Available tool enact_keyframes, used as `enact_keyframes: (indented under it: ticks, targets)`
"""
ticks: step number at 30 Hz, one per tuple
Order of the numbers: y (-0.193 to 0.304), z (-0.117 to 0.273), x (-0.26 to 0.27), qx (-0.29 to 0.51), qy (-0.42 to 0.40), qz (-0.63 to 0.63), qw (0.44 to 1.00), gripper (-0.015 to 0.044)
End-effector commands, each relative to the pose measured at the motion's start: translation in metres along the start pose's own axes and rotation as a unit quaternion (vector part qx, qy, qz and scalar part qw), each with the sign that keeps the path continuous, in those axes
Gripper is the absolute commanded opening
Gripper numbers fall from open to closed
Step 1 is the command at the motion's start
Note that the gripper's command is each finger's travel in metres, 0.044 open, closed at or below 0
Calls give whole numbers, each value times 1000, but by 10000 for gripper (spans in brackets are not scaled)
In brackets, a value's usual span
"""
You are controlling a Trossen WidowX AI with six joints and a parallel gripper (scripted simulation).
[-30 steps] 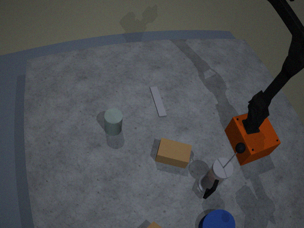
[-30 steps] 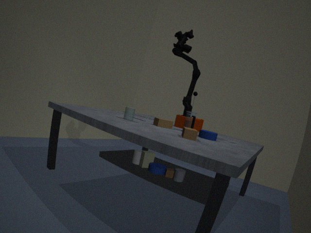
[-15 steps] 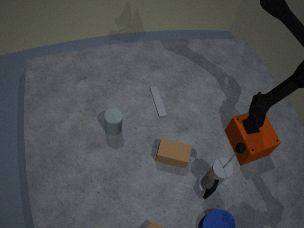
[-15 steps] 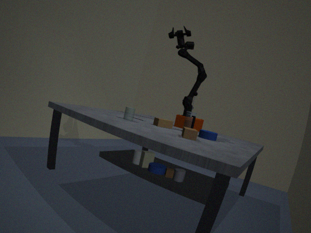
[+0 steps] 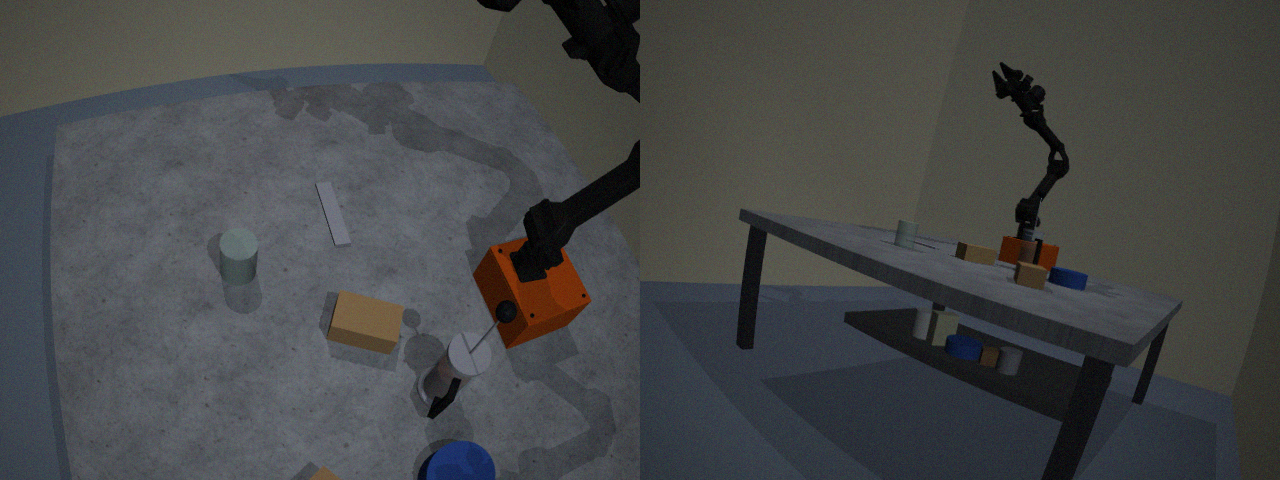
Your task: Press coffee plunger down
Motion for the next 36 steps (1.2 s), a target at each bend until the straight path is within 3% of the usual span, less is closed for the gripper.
enact_keyframes:
  ticks: [1, 11, 21, 36]
  targets:
    - [-5, 39, 42, 15, -157, -151, 976, 440]
    - [-3, 129, 102, 111, -415, -336, 838, 440]
    - [23, 237, 133, 272, -607, -381, 642, 440]
    - [58, 279, 174, 285, -627, -375, 620, 440]
Point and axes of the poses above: the point midway between the two fingers, 35 mm back from their tips, its own z axis back along the fingers, its own x axis across the jaws, y = z × x, the point moved 8 cm from there along z, back along the fingers, and after that the axes turned 12 degrees about -z, right-handed, at the moved point
